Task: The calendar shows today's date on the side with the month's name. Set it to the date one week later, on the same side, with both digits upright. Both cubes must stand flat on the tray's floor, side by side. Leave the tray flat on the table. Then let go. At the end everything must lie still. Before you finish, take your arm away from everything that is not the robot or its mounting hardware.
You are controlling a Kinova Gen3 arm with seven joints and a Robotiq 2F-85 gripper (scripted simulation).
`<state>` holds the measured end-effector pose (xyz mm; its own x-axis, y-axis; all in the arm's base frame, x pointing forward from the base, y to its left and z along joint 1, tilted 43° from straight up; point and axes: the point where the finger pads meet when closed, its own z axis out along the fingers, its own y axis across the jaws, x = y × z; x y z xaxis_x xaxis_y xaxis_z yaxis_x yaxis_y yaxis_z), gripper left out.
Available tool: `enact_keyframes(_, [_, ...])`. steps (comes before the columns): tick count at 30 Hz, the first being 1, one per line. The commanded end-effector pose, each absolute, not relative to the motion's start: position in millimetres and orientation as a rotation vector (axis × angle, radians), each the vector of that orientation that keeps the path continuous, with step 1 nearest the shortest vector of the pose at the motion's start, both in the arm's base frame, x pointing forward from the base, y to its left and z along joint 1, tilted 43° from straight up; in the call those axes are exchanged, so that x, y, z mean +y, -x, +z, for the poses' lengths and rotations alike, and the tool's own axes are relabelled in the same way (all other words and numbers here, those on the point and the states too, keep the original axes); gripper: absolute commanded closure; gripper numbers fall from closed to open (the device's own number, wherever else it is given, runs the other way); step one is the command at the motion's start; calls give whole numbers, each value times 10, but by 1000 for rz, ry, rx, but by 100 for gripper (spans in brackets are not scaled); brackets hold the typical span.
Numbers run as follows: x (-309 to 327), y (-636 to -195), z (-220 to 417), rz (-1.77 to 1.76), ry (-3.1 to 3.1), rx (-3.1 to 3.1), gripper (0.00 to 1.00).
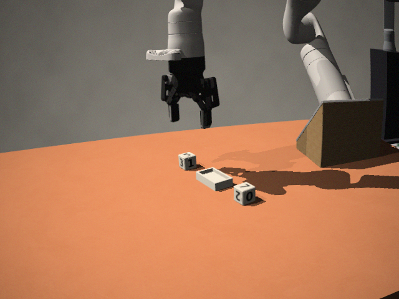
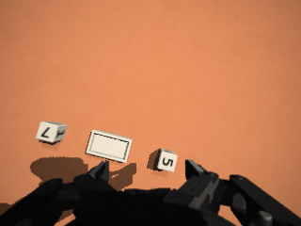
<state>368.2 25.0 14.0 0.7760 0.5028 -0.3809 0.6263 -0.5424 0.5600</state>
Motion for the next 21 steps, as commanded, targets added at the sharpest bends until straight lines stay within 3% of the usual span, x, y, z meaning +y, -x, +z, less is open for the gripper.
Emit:
enact_keyframes(1, [63, -3714, 236, -194, -2300, 701, 0])
enact_keyframes(14, [-85, -3754, 364, -119, -2338, 524, 0])
enact_keyframes(15, [-85, -3754, 364, -119, -2338, 524, 54])
enact_keyframes(21, [-85, -3754, 364, -119, -2338, 524, 54])
